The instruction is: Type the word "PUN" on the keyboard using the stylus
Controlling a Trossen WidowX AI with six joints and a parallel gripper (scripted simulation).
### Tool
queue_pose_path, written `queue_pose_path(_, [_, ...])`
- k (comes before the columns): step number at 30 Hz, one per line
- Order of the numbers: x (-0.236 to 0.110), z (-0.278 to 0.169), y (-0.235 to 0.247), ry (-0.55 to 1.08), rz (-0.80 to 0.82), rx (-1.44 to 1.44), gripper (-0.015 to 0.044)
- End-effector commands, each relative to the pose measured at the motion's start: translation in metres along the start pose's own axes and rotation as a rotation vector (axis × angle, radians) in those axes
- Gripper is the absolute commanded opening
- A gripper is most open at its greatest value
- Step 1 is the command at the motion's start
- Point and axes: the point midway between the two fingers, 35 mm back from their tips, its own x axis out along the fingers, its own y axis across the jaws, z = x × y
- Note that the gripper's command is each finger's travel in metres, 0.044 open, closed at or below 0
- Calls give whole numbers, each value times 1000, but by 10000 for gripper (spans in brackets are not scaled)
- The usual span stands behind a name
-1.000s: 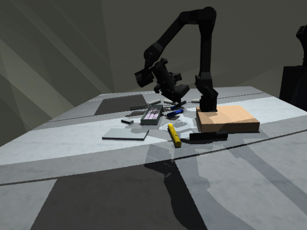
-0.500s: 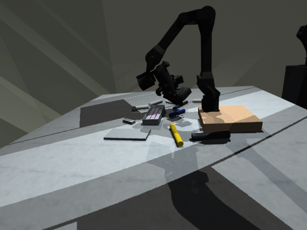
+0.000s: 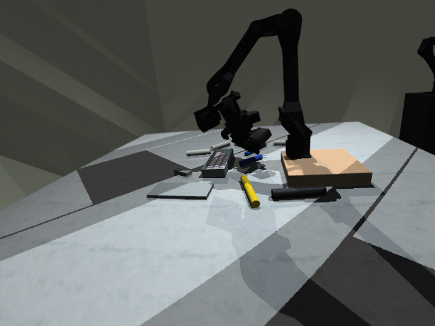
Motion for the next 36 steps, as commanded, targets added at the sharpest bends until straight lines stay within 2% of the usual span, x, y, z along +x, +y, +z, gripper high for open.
queue_pose_path(1, [4,-1,0,-5,-1,1,150])
queue_pose_path(25, [20,-11,0,-5,-1,1,150])
queue_pose_path(30, [18,-10,0,-1,-1,0,19])
queue_pose_path(36, [18,-10,0,-1,-1,0,0])
